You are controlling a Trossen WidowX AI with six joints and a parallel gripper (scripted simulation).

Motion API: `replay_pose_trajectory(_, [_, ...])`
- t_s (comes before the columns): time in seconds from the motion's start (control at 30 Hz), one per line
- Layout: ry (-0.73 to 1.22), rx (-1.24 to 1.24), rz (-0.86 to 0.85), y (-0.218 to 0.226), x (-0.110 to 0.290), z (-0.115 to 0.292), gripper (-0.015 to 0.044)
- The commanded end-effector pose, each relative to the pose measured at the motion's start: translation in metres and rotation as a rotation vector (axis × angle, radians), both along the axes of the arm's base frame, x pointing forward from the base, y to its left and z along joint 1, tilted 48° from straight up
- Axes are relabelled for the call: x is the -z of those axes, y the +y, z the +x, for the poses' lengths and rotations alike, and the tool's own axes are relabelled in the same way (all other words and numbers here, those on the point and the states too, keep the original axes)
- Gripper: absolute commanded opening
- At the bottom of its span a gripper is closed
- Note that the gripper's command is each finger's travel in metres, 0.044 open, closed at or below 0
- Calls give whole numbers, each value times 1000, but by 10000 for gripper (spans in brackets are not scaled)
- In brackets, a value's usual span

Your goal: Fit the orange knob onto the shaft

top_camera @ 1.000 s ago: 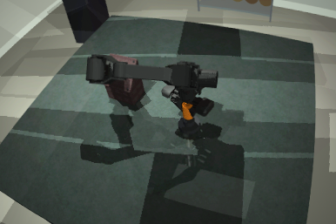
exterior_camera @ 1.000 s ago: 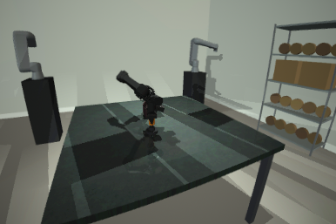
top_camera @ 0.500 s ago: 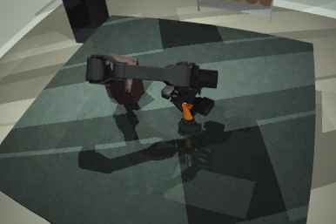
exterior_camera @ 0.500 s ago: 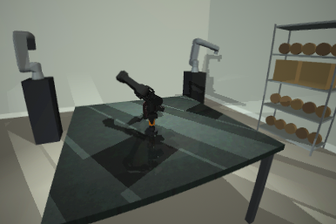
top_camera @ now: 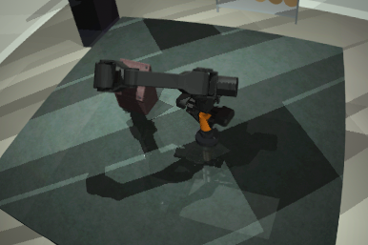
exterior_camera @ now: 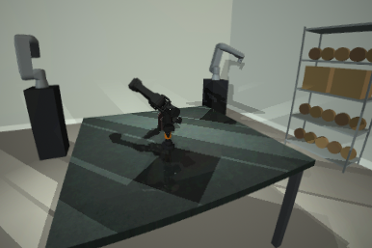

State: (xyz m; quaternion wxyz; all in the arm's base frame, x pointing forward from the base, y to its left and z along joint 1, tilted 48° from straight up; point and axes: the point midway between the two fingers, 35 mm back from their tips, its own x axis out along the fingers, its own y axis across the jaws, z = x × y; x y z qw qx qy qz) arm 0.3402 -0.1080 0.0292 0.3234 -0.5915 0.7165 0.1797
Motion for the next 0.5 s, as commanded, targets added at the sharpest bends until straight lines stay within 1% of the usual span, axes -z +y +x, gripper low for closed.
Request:
replay_pose_trajectory(0.0, [-6, -3, -3, 2, -3, 3, 0])
replay_pose_trajectory(0.1, [34, -39, 2, 2, -3, 3, 0])
replay_pose_trajectory(0.23, [140, -138, 15, 3, -2, 4, 0])
replay_pose_trajectory(0.47, [148, -145, 16, 3, -2, 3, 0])
